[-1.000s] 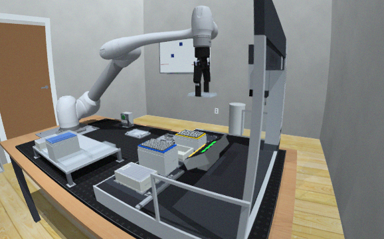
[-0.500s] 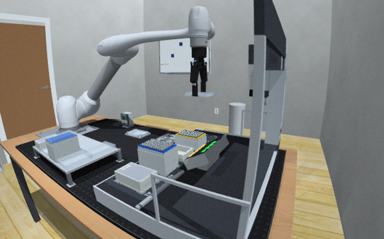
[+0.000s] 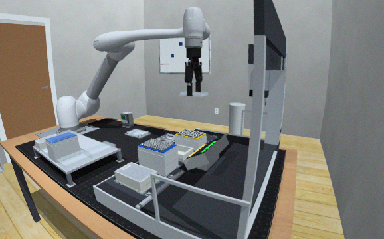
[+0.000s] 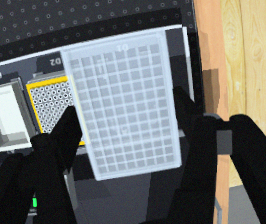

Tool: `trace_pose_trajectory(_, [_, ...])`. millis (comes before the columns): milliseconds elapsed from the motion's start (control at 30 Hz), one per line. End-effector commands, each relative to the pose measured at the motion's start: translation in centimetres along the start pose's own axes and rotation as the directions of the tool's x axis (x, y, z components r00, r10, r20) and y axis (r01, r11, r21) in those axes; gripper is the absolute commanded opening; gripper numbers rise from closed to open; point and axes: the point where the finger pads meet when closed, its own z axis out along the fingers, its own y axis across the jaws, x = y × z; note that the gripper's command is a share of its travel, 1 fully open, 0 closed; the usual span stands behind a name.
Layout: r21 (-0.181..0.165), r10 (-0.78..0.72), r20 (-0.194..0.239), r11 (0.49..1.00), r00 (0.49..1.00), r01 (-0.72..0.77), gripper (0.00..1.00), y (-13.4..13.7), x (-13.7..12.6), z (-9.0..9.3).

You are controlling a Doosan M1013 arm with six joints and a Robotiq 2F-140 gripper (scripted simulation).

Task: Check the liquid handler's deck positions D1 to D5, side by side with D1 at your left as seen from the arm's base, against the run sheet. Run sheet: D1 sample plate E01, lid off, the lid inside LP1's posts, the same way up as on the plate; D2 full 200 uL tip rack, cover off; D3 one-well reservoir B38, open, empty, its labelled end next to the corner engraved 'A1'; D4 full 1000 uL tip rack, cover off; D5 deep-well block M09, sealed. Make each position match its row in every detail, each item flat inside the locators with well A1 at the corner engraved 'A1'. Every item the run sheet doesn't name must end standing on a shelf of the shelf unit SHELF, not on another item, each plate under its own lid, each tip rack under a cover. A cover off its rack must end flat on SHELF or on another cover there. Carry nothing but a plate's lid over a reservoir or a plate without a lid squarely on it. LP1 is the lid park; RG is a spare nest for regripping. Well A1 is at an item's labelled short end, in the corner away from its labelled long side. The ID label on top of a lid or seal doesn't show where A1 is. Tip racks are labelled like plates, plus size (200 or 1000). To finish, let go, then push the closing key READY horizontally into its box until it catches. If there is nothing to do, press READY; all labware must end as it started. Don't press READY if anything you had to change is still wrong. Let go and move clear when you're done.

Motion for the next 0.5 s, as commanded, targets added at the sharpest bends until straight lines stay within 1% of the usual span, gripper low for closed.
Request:
trace_pose_trajectory(0, [-0.001, 0.0, 0.002, 1.0, 1.0, 0.0, 0.1, 0.0, 0.8, -0.2])
trace_pose_trajectory(467, [-0.001, 0.0, 0.002, 1.0, 1.0, 0.0, 0.1, 0.0, 3.6, -0.2])
